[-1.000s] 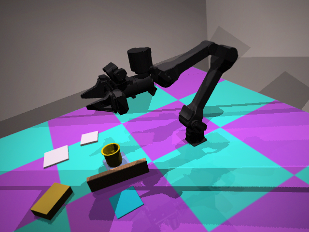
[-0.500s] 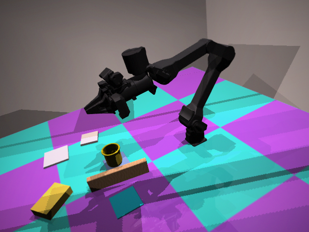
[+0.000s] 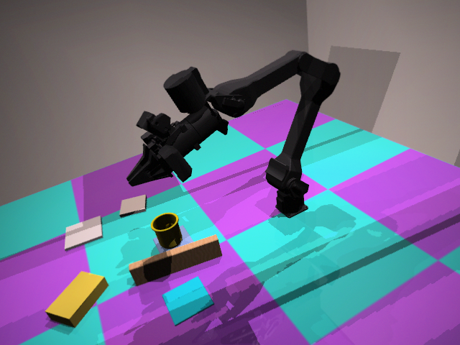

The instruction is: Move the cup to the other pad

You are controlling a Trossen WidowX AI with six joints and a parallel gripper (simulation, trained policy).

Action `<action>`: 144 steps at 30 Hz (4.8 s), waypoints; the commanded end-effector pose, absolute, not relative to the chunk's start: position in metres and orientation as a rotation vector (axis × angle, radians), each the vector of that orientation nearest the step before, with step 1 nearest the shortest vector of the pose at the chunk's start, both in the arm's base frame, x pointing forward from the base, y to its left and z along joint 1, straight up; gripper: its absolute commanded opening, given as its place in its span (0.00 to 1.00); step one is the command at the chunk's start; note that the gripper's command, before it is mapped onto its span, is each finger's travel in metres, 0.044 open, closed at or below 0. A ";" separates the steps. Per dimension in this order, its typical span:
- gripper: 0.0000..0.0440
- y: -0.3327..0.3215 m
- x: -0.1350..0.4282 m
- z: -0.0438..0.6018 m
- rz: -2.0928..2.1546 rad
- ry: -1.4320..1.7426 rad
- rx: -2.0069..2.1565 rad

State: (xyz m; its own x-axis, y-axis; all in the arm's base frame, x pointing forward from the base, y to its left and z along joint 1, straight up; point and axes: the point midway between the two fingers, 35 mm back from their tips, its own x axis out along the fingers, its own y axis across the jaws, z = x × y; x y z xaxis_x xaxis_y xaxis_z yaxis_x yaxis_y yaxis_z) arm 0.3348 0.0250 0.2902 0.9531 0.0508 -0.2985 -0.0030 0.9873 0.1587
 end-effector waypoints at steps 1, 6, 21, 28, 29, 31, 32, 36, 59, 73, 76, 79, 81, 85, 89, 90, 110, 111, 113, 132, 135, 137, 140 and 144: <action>0.23 0.029 0.337 0.287 0.026 0.354 0.180; 0.24 0.035 0.339 0.282 0.025 0.432 0.209; 0.26 0.047 0.342 0.264 -0.006 0.672 0.259; 0.28 0.049 0.342 0.253 -0.028 0.786 0.255; 0.28 0.050 0.341 0.251 -0.032 0.802 0.253; 0.29 0.050 0.341 0.248 -0.038 0.834 0.249; 0.29 0.050 0.340 0.247 -0.042 0.850 0.246; 0.30 0.049 0.339 0.241 -0.056 0.913 0.233; 0.28 0.028 0.329 0.209 -0.120 1.256 0.110; 0.29 0.000 0.324 0.182 -0.132 1.440 0.023; 0.29 -0.006 0.323 0.176 -0.133 1.472 0.009; 0.30 -0.012 0.322 0.170 -0.132 1.499 -0.004; 0.30 -0.016 0.322 0.165 -0.131 1.513 -0.012; 0.32 -0.024 0.321 0.156 -0.126 1.537 -0.027; 0.34 -0.032 0.320 0.144 -0.119 1.560 -0.041; 0.35 -0.034 0.320 0.142 -0.117 1.565 -0.045; 0.41 -0.056 0.312 0.070 0.015 1.661 -0.146; 0.41 -0.056 0.312 0.067 0.029 1.662 -0.154; 0.32 -0.057 0.312 0.062 0.057 1.663 -0.174; 0.04 -0.052 0.321 0.087 0.207 1.618 -0.301; 0.03 -0.048 0.325 0.096 0.214 1.605 -0.309; 0.03 -0.044 0.327 0.101 0.218 1.594 -0.314; 0.03 -0.038 0.332 0.109 0.225 1.578 -0.321; 0.02 -0.029 0.337 0.118 0.235 1.556 -0.333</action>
